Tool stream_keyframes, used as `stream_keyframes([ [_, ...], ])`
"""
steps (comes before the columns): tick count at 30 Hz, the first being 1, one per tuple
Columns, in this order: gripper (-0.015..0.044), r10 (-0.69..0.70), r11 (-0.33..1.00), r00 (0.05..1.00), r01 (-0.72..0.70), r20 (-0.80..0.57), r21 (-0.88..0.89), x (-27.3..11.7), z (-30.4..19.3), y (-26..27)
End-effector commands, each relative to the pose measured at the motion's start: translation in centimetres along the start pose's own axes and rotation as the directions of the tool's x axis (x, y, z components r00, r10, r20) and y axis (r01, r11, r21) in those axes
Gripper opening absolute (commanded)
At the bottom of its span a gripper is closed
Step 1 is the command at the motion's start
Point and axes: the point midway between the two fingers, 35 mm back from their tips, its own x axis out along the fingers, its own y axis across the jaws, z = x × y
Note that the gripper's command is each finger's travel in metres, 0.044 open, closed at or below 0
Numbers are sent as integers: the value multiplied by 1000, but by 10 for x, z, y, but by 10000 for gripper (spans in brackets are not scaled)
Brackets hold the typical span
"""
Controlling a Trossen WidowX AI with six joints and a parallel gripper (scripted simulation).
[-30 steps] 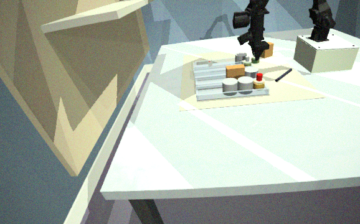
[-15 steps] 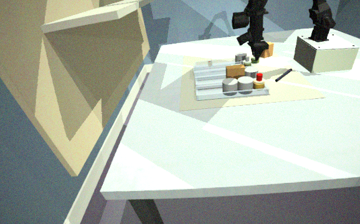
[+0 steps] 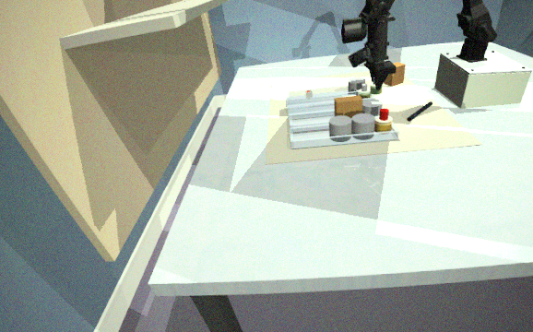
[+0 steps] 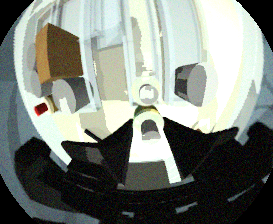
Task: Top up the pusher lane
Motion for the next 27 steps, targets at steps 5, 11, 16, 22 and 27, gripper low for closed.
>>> stream_keyframes([
  [5, 0, -3, 1000, 999, 3, 38, -4, -4, 16, 0],
  [11, 0, -3, 1000, 999, 3, 39, -4, -4, 18, 0],
  [16, 0, -3, 1000, 999, 3, 39, -4, -5, 20, 0],
  [22, 0, -3, 1000, 999, 3, 39, -4, -5, 23, 0],
  [27, 0, -3, 1000, 999, 3, 39, -4, -6, 25, 0],
])
